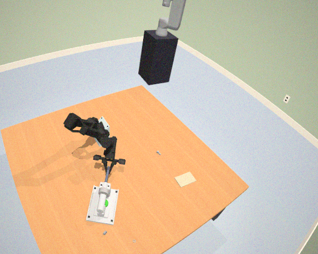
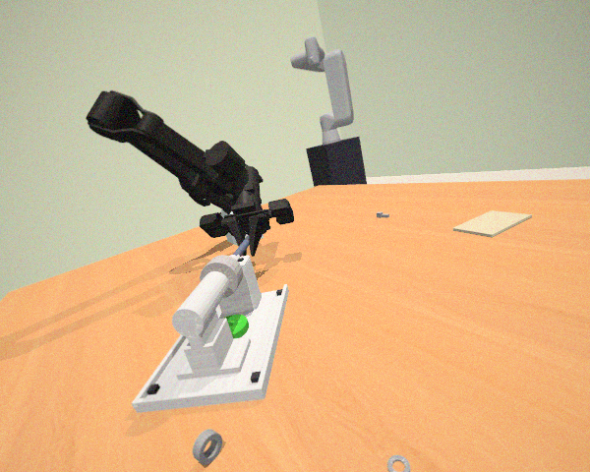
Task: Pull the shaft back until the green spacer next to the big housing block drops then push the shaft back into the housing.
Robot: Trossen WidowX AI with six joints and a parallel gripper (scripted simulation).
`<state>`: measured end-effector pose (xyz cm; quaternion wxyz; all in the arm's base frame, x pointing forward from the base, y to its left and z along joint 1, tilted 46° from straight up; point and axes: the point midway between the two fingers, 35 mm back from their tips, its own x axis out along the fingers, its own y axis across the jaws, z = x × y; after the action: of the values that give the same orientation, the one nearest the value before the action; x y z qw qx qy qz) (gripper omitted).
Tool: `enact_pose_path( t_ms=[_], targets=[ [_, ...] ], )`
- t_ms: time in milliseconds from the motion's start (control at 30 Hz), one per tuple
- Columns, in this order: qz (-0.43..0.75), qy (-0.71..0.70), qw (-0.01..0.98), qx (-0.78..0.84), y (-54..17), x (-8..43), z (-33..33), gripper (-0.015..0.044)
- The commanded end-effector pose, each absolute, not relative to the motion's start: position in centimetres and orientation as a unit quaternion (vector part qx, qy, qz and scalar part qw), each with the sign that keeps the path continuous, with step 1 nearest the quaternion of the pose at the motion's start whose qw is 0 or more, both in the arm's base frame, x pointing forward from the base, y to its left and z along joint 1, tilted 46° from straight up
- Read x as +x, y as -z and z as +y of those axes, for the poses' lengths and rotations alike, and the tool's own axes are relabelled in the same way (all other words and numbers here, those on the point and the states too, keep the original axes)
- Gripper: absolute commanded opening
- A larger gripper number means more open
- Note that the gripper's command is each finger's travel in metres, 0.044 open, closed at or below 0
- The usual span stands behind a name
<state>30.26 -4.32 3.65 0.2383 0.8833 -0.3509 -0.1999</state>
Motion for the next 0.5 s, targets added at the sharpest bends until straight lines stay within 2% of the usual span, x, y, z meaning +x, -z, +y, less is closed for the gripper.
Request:
enact_pose_path(
  t_ms=[0,467],
  targets=[
    [-0.350,0.196,0.237,0.885,-3.91,30.70,-4.24,0.0000],
    [-0.350,0.196,0.237,0.885,-4.15,31.14,-4.40,0.0000]
  ],
)
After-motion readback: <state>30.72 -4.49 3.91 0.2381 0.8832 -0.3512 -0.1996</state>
